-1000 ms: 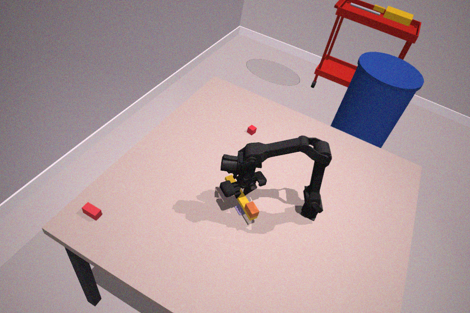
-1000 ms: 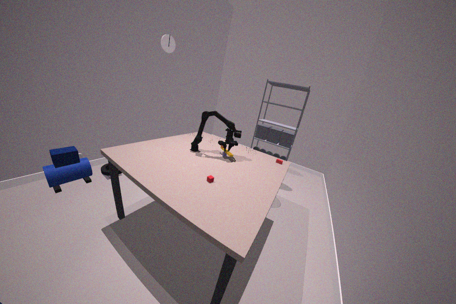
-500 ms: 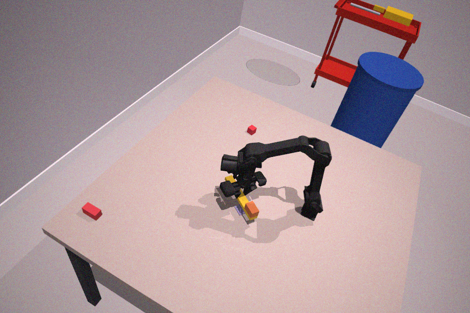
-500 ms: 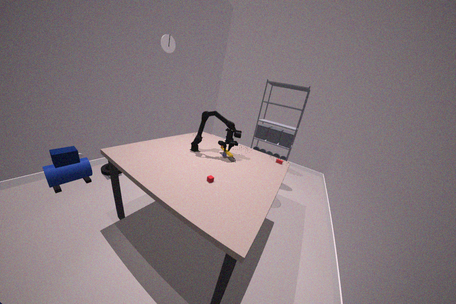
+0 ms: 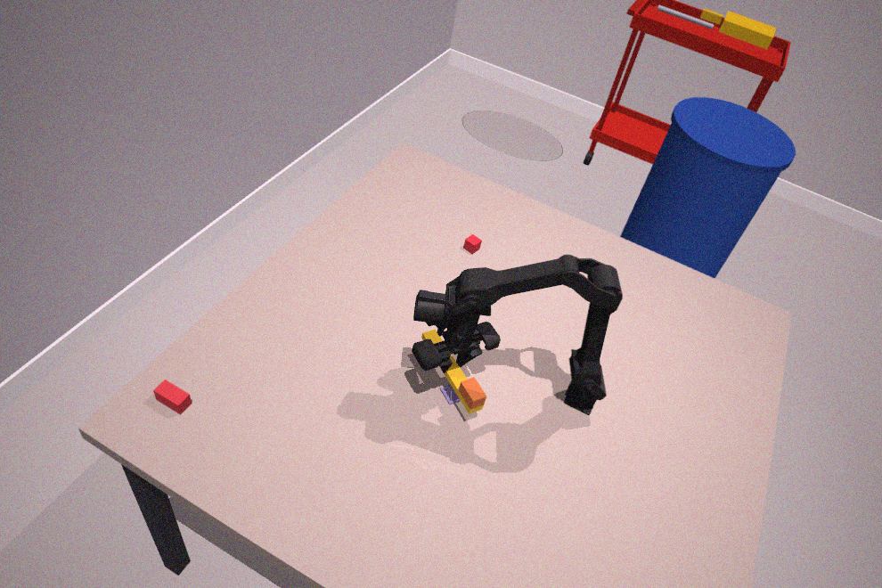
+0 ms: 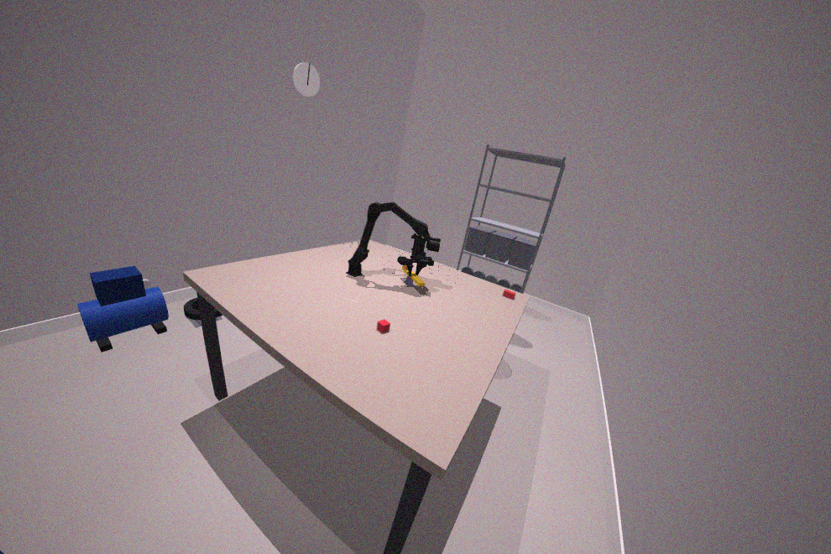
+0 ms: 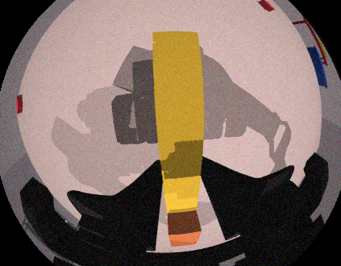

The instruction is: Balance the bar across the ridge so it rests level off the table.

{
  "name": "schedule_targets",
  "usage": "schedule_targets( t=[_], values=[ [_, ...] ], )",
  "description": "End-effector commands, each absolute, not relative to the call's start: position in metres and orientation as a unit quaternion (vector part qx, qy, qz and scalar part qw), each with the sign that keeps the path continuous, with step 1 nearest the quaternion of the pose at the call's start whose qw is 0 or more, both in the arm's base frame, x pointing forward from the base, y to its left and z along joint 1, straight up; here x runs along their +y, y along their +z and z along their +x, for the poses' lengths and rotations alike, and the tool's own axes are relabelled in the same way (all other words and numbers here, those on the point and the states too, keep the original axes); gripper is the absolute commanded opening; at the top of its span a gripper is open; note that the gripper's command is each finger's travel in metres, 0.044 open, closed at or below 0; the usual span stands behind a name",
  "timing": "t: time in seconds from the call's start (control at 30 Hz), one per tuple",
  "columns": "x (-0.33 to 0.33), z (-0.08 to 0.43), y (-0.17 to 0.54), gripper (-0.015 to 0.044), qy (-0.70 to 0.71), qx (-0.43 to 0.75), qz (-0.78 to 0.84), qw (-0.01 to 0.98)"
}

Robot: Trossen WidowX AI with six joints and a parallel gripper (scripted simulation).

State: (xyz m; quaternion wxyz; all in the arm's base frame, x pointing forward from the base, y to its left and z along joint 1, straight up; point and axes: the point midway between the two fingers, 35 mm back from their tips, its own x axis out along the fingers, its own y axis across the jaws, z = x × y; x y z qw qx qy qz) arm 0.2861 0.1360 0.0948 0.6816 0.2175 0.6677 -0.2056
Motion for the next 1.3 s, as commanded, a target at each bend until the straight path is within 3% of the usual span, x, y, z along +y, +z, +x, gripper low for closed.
schedule_targets(
  t=[0.0,0.83,1.03,1.27],
  values=[
    [0.1360,0.2861,0.0947,0.0000,-0.206,0.668,0.217,0.682],
    [0.1360,0.2861,0.0947,0.0000,-0.206,0.668,0.217,0.682],
    [0.1360,0.2861,0.0947,0.0157,-0.206,0.668,0.217,0.682],
    [0.1360,0.2861,0.0947,0.0167,-0.206,0.668,0.217,0.682]
  ],
)
